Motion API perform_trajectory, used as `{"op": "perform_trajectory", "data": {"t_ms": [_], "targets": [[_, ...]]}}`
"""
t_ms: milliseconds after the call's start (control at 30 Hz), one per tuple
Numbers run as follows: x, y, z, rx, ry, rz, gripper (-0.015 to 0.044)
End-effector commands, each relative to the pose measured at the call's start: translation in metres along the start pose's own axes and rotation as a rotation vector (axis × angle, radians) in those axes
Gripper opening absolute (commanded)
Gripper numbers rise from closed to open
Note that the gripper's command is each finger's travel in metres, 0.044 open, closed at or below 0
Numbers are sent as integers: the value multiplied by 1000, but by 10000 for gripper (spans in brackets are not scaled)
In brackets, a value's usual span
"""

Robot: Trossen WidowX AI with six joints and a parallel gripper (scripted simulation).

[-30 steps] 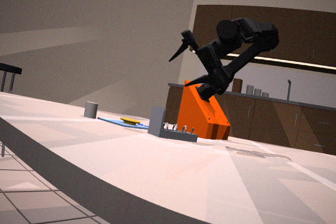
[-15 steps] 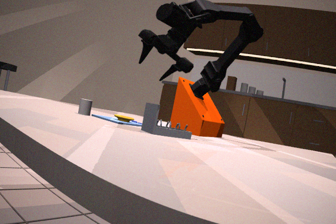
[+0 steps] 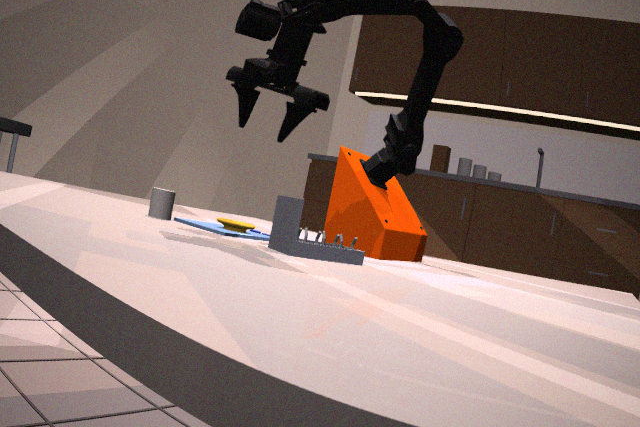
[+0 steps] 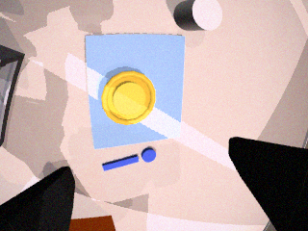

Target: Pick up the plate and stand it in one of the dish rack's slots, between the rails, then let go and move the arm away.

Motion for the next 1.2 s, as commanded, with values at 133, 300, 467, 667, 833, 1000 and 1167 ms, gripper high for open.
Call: {"op": "perform_trajectory", "data": {"t_ms": [133,300,467,667,833,1000,1167], "targets": [[11,-5,-56,-210,-121,-41,400],[12,-5,-61,-229,-132,-47,400],[10,-64,-49,-226,-134,-48,400],[17,-117,-33,-233,-132,-46,400],[10,-116,-30,-233,-132,-46,400],[10,-123,-29,-233,-132,-47,400],[9,-131,-27,-233,-132,-47,400]]}}
Point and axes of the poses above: the point midway between the two fingers, 35 mm back from their tips, its own y axis back along the fingers, its own z axis across the jaws, x = y × z, the point moved 10 cm from there along y, back along the fingers, and after that the axes turned 15 degrees about -y, right-handed, at the moved point
